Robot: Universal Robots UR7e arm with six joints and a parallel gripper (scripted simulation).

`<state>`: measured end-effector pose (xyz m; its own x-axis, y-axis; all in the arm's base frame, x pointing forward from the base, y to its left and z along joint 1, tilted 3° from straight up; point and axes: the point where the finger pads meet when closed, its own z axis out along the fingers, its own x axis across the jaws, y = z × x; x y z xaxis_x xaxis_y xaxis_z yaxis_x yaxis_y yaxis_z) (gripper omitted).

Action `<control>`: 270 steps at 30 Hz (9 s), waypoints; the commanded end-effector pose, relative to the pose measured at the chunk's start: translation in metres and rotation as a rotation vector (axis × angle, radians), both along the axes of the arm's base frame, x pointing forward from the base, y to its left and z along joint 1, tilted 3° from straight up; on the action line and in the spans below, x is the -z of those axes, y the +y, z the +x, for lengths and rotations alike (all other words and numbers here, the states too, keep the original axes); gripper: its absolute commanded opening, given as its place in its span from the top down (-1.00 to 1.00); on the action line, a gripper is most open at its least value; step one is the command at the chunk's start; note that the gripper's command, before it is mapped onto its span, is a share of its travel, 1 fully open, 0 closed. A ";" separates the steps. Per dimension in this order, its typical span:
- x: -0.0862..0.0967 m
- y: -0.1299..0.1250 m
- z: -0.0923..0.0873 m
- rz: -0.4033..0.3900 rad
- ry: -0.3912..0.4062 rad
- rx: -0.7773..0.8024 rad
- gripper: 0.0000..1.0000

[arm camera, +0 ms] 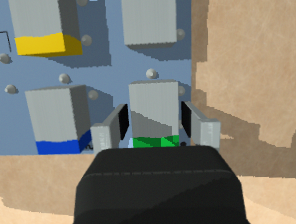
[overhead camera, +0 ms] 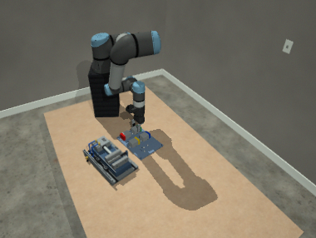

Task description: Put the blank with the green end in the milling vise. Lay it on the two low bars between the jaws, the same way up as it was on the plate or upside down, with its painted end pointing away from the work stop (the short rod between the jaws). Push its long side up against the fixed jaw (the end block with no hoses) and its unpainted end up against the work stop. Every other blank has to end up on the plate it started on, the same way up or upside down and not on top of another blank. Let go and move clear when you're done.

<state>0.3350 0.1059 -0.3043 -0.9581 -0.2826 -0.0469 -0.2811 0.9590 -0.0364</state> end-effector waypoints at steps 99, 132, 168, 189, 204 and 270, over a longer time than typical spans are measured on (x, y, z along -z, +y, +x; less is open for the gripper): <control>-0.001 0.000 0.000 0.000 -0.001 0.000 1.00; -0.031 0.001 -0.001 0.000 -0.001 0.000 1.00; -0.089 0.002 -0.005 0.000 -0.001 0.000 1.00; -0.135 0.003 -0.007 0.000 -0.002 0.000 1.00; -0.137 0.003 -0.007 0.000 -0.001 0.000 1.00; -0.127 0.003 -0.007 0.000 -0.001 0.000 1.00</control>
